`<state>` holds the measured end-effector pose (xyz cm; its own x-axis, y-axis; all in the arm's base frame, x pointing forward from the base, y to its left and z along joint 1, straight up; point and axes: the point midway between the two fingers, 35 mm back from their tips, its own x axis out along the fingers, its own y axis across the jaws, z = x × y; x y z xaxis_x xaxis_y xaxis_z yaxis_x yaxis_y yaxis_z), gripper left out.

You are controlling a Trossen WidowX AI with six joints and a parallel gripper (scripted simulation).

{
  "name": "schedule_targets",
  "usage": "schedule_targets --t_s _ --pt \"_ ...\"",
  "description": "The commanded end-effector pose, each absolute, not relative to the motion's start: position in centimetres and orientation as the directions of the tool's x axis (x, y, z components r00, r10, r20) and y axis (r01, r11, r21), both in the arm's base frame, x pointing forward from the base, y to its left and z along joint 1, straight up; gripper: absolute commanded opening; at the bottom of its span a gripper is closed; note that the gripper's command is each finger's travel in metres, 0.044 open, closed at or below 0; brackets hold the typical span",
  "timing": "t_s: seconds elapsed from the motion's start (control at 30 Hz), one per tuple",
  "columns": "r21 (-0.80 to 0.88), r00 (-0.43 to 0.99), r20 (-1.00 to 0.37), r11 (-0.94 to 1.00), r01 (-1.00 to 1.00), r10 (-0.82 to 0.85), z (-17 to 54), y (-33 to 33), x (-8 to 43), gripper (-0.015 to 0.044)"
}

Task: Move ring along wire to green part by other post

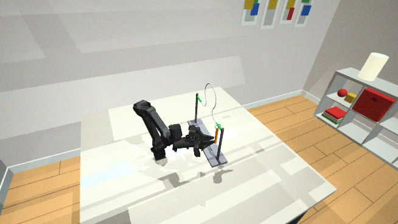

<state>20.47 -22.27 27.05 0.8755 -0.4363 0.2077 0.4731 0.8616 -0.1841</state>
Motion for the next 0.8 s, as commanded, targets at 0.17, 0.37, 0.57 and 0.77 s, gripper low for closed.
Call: schedule_targets --t_s 0.17,0.37,0.57,0.77 --pt "-0.112 0.972 -0.064 0.970 0.217 -0.225 14.8 -18.1 21.3 0.0160" --pt "-0.038 0.984 -0.148 0.995 0.095 -0.100 10.8 -14.5 20.8 0.0160" --pt "0.003 0.981 -0.190 1.000 0.029 -0.028 9.4 -12.0 20.4 0.0160" --pt "-0.010 0.984 -0.174 0.999 0.044 -0.045 10.4 -12.4 21.8 0.0160"
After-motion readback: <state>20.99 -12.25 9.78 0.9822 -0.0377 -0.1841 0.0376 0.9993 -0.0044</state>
